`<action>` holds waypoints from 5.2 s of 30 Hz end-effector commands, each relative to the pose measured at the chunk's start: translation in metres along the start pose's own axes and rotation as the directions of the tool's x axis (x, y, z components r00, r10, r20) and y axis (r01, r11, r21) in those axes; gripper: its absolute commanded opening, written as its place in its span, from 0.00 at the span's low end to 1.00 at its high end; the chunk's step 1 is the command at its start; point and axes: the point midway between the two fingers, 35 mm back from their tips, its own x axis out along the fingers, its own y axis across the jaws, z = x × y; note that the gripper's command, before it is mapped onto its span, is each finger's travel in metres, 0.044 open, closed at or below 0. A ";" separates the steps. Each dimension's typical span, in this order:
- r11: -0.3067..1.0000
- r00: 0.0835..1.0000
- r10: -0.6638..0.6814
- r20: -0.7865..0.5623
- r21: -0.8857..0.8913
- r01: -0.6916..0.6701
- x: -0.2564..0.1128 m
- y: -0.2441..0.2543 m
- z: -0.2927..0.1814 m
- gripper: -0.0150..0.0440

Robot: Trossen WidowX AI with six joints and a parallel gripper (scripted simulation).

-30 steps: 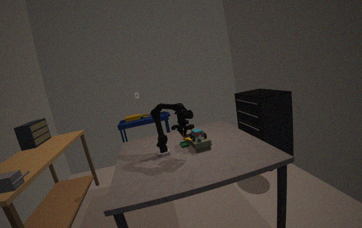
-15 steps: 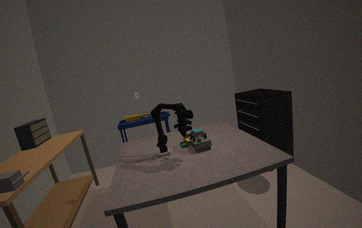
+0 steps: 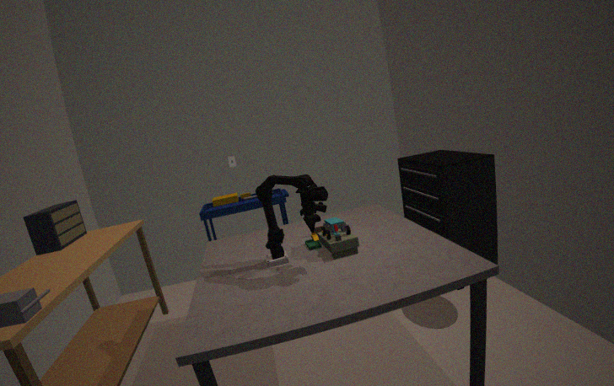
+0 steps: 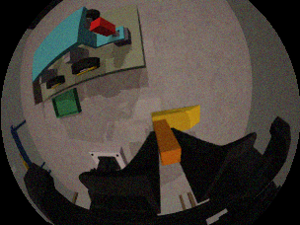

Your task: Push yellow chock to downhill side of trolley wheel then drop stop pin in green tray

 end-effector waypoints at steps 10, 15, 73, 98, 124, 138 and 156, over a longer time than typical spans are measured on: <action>1.000 1.000 0.004 0.001 0.022 -0.004 0.002 0.031 0.008 0.25; 1.000 1.000 0.006 0.001 0.022 -0.006 0.002 0.049 0.013 0.25; 1.000 1.000 0.022 0.005 0.021 -0.022 0.012 0.247 0.058 0.25; 0.997 0.997 -0.081 0.004 0.022 0.081 0.014 0.311 0.070 0.25; 0.997 0.997 -0.081 0.006 0.022 0.080 0.035 0.313 0.099 0.25; 0.997 0.997 -0.081 0.006 0.022 0.080 0.063 0.312 0.101 0.25; 0.996 0.997 -0.081 0.006 0.022 0.081 0.082 0.305 0.101 0.25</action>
